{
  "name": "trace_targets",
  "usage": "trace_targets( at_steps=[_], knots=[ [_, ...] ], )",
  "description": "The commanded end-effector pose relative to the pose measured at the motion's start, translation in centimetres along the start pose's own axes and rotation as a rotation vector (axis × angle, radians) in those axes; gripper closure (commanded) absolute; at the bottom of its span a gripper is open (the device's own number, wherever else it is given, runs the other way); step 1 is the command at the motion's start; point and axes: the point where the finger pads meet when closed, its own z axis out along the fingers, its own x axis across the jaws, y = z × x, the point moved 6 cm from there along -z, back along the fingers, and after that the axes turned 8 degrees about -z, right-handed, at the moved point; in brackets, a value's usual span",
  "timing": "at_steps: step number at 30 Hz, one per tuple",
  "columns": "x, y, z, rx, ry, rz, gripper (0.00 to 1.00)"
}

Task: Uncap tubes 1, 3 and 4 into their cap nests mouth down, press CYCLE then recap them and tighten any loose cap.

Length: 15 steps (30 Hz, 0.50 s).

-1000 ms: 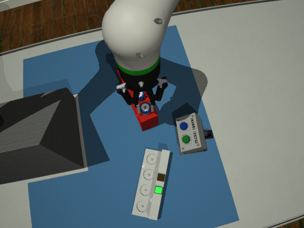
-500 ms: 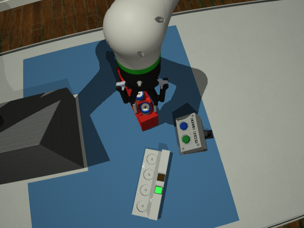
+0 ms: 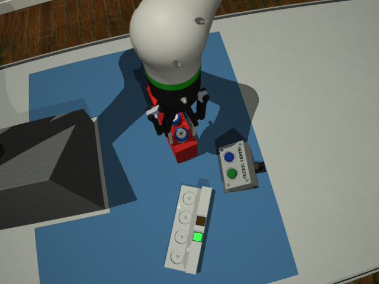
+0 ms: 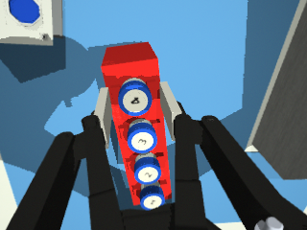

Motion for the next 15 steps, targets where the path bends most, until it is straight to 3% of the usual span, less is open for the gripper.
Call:
trace_targets(
  at_steps=[1, 4, 12, 15],
  knots=[
    [0.05, -0.07, -0.02, -0.007, -0.010, -0.219, 0.65],
    [0.05, -0.07, -0.02, -0.007, -0.010, -0.259, 0.65],
    [0.05, -0.07, -0.02, -0.005, -0.012, -0.575, 0.65],
    [0.05, -0.08, -0.02, -0.005, -0.012, -0.575, 0.65]
  ],
)
